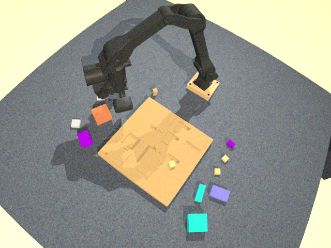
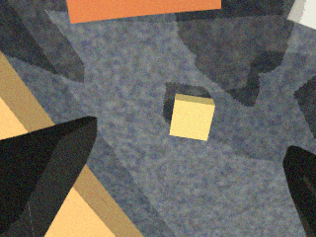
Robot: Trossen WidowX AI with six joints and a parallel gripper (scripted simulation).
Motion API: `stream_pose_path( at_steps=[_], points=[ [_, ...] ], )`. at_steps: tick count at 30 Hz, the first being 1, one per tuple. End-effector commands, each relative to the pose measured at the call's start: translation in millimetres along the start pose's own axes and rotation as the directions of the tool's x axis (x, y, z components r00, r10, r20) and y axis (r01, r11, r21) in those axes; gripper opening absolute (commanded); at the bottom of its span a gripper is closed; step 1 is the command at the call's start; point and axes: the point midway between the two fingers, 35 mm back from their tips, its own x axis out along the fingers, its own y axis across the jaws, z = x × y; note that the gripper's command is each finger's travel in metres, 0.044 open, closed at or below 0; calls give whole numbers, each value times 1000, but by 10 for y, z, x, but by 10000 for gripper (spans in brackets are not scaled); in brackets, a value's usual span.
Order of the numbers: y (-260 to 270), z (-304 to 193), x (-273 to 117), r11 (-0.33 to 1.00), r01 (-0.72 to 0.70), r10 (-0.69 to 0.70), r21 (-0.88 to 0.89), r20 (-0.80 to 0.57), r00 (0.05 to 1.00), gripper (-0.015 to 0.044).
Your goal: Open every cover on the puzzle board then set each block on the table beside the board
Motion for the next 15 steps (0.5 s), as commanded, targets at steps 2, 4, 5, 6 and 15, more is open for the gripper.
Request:
stream_pose_path(
  at_steps=[2, 4, 5, 6, 15],
  points=[
    [-2, 34, -215, 1000, 1, -1, 3, 16, 1000, 440],
    [-2, 30, -279, 1000, 1, -1, 3, 15, 1000, 440],
    [-2, 27, -311, 1000, 1, -1, 2, 15, 1000, 440],
    [-2, 24, -343, 1000, 1, -1, 2, 15, 1000, 440],
    [-5, -3, -551, 1000, 2, -2, 1, 14, 1000, 440]
  ],
)
